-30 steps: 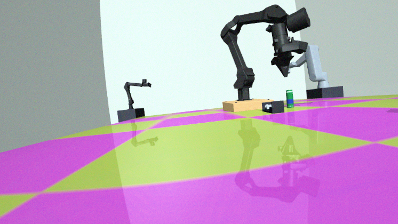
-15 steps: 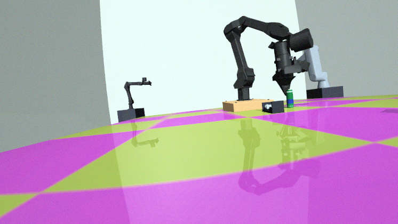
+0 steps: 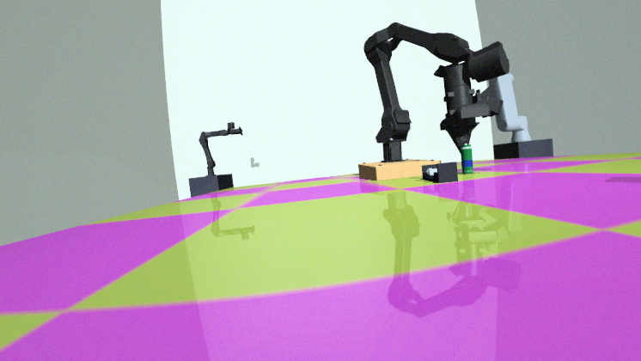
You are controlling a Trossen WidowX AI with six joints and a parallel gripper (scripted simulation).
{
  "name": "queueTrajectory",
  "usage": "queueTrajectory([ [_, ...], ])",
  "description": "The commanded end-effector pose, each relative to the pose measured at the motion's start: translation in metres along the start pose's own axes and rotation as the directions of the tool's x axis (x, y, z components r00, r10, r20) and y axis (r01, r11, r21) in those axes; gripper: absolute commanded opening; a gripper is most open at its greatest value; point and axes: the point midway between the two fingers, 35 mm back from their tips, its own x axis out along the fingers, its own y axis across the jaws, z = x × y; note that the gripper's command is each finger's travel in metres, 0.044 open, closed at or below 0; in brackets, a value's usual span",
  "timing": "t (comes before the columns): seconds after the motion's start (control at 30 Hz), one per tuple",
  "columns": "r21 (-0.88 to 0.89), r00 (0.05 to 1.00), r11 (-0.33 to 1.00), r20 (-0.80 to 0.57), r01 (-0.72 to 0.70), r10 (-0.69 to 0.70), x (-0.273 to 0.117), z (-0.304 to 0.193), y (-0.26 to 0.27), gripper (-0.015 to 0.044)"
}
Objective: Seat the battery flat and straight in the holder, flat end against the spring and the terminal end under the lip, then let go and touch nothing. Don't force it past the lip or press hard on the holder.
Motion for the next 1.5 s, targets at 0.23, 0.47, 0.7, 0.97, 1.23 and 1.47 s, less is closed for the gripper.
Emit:
queueTrajectory([
  [0.23, -0.004, 1.0, 1.0, 0.001, 0.0, 0.0, 0.0, 0.001, -0.018, 0.0],
  [0.47, -0.004, 1.0, 1.0, 0.001, 0.001, -0.001, 0.0, 0.001, -0.029, 0.0],
  [0.7, -0.004, 1.0, 1.0, 0.001, 0.002, -0.002, 0.0, 0.0, -0.041, 0.0],
  [0.97, -0.001, 1.0, 1.0, -0.001, 0.005, -0.005, -0.017, 0.0, -0.045, 0.0],
  [1.23, -0.004, 1.0, 1.0, 0.001, 0.003, -0.003, -0.075, -0.001, -0.047, 0.0],
  [1.47, -0.004, 1.0, 1.0, 0.001, 0.003, -0.003, -0.08, -0.001, -0.047, 0.0],
])
